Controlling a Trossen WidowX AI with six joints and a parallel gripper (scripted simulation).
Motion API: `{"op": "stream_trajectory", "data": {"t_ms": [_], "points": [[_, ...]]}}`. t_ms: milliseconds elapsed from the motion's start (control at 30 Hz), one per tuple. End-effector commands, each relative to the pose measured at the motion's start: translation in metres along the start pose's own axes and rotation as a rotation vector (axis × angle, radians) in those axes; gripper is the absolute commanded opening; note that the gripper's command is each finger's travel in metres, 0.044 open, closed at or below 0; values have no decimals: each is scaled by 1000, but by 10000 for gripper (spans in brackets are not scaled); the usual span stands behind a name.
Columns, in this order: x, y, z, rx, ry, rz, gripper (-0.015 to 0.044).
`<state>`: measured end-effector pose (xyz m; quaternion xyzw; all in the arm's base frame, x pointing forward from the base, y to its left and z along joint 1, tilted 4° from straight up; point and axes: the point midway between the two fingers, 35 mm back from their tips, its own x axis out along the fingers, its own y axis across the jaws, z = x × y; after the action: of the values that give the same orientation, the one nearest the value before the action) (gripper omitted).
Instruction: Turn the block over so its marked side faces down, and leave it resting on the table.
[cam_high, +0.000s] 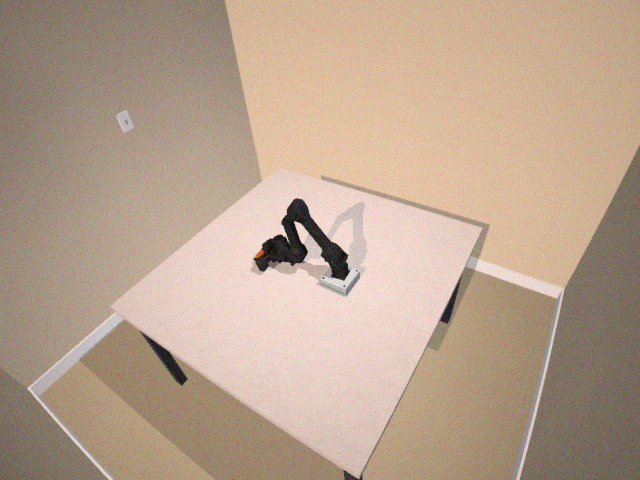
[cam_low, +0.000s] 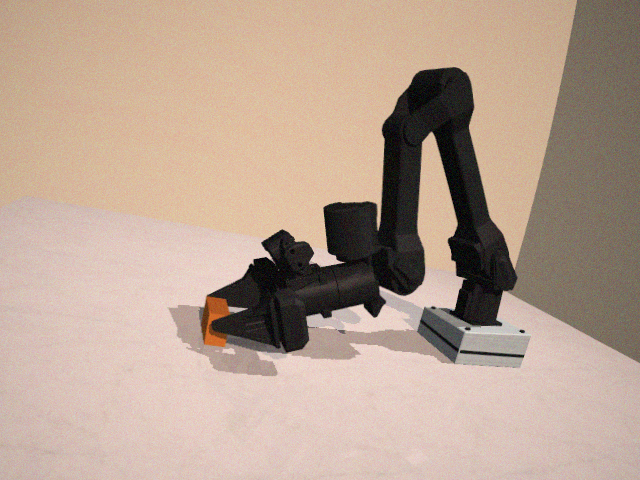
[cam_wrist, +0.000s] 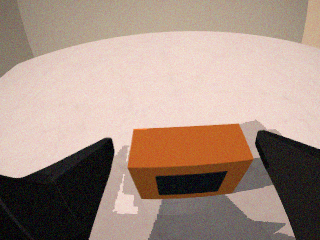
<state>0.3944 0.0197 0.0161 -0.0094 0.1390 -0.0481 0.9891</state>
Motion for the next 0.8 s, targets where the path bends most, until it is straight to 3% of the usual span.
{"op": "stream_trajectory", "data": {"t_ms": [0,100,333,533,767], "points": [[0,-1,0,-6,1,-5,440],[3,0,0,-7,25,-4,440],[12,6,19,-7,275,4,440],[-13,5,57,7,443,3,440],[-43,-1,61,-2,591,-7,440]]}}
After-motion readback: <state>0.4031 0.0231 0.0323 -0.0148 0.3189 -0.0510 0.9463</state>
